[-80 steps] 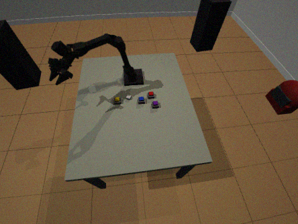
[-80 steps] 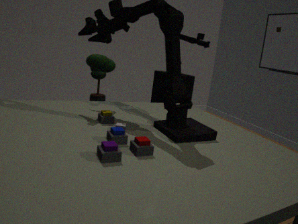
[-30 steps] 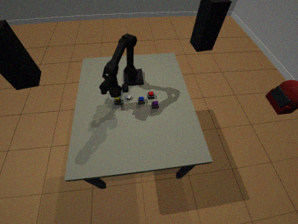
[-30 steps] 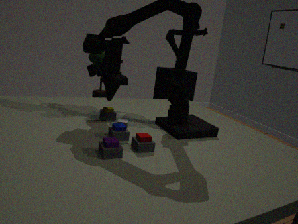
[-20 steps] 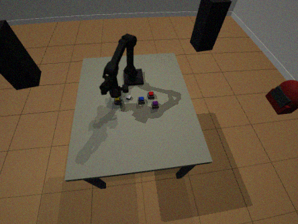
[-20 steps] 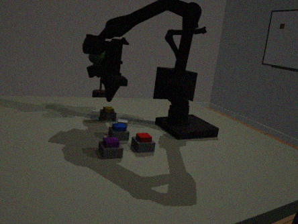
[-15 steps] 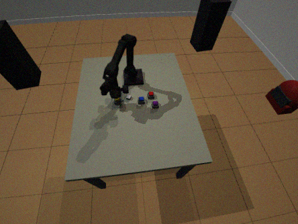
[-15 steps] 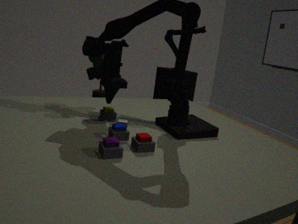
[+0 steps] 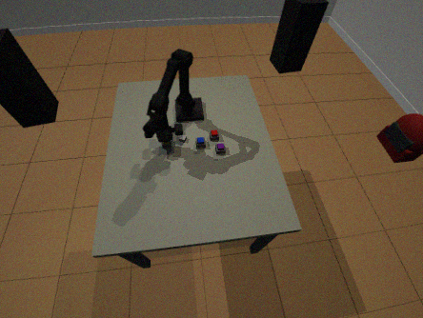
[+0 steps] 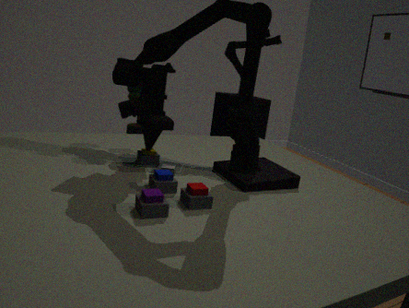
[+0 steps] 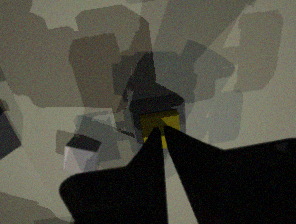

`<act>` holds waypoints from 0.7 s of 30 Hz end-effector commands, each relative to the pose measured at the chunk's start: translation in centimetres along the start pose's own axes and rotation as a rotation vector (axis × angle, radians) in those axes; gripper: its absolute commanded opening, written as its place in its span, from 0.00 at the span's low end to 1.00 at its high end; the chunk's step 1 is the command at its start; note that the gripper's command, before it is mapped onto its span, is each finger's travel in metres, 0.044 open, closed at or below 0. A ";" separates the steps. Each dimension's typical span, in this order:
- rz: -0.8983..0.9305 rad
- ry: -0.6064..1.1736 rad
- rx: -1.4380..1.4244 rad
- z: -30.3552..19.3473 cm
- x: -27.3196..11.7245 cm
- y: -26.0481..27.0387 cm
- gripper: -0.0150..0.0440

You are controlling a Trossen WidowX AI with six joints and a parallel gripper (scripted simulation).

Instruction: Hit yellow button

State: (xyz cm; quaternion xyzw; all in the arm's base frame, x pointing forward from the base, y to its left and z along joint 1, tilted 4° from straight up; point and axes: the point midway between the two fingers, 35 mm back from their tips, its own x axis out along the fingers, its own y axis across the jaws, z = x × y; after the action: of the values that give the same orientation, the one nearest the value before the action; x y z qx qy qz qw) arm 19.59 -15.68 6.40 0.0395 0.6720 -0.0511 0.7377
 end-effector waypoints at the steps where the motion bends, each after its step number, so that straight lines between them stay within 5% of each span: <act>1: 0.000 0.006 0.004 -0.1 0.3 0.0 0.29; 17: 0.000 0.006 0.004 -0.1 0.3 0.0 0.29; 21: 0.000 0.006 0.003 -0.1 -2.7 0.0 0.29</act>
State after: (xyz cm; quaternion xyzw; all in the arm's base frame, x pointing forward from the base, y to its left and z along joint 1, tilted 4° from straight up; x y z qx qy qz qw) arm 19.29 -15.48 7.10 0.0442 0.6776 -0.0478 0.7325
